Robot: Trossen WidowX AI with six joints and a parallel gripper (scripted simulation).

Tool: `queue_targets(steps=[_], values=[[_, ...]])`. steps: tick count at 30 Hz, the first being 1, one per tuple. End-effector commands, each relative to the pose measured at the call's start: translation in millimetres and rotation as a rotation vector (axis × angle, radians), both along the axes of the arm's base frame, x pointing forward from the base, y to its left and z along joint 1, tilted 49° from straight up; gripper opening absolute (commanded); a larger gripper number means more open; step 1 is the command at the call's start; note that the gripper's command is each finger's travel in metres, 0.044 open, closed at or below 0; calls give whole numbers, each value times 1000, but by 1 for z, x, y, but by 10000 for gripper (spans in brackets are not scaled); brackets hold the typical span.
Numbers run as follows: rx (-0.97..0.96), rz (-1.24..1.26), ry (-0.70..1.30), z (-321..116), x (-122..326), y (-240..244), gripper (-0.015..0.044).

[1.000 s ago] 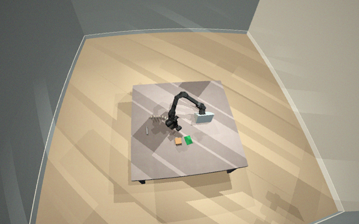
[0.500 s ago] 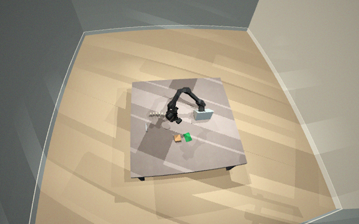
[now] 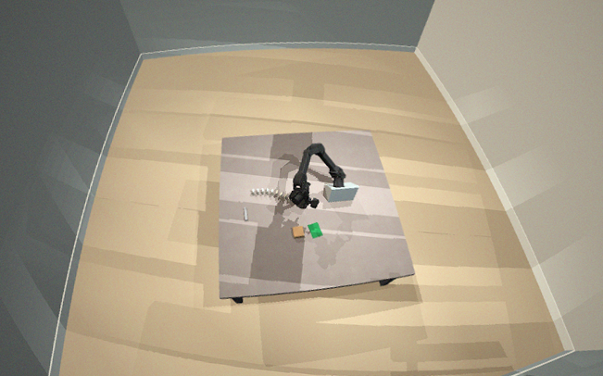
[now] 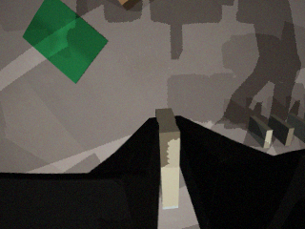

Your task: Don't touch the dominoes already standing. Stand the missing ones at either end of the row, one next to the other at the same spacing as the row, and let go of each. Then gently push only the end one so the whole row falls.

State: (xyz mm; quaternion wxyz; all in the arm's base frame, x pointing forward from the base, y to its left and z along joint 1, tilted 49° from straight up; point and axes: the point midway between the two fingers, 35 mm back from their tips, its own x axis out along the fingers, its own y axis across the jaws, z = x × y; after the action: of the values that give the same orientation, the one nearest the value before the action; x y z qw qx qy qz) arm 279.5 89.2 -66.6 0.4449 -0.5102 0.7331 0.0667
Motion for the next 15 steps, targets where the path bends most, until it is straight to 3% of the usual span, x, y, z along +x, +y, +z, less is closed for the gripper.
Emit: queue_targets(steps=[1, 15], values=[[73, -20, 10, -7, -4, -5, 23], [365, -62, -2, -36, -10, -16, 23]])
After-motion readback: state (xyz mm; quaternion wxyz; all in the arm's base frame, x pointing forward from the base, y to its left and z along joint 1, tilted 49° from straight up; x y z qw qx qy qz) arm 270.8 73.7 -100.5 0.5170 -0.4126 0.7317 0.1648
